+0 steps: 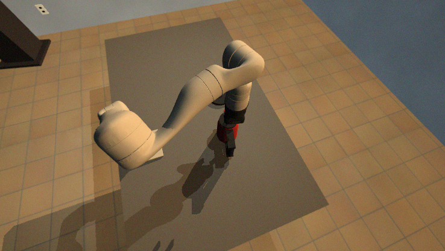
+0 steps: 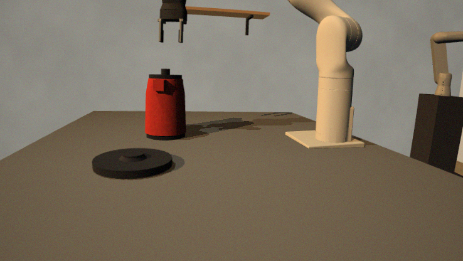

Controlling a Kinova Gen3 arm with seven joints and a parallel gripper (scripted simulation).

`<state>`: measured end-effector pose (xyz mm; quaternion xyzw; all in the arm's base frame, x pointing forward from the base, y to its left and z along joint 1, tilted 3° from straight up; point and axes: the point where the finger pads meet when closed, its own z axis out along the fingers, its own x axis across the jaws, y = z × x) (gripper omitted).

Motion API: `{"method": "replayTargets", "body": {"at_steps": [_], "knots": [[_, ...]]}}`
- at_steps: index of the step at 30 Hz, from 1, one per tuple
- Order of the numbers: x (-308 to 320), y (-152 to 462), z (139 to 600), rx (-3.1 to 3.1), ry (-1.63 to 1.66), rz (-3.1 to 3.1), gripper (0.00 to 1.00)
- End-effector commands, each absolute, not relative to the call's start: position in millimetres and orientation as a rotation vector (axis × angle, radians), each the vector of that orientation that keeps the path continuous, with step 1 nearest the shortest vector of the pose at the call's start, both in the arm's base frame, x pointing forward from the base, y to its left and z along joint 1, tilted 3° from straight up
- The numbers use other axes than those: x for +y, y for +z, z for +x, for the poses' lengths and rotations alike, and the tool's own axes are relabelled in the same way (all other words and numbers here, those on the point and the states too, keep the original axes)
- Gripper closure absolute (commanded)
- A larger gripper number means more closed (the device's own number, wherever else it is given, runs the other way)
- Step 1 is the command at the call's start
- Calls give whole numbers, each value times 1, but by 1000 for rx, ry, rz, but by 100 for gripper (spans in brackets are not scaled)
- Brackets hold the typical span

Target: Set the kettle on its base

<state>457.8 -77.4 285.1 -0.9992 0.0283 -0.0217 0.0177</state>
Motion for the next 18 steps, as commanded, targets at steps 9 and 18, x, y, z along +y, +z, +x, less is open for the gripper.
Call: {"method": "replayTargets", "body": {"at_steps": [9,18], "knots": [[-76,245,457,83,-57,-3103,0],[-75,204,459,83,-57,-3103,0]]}}
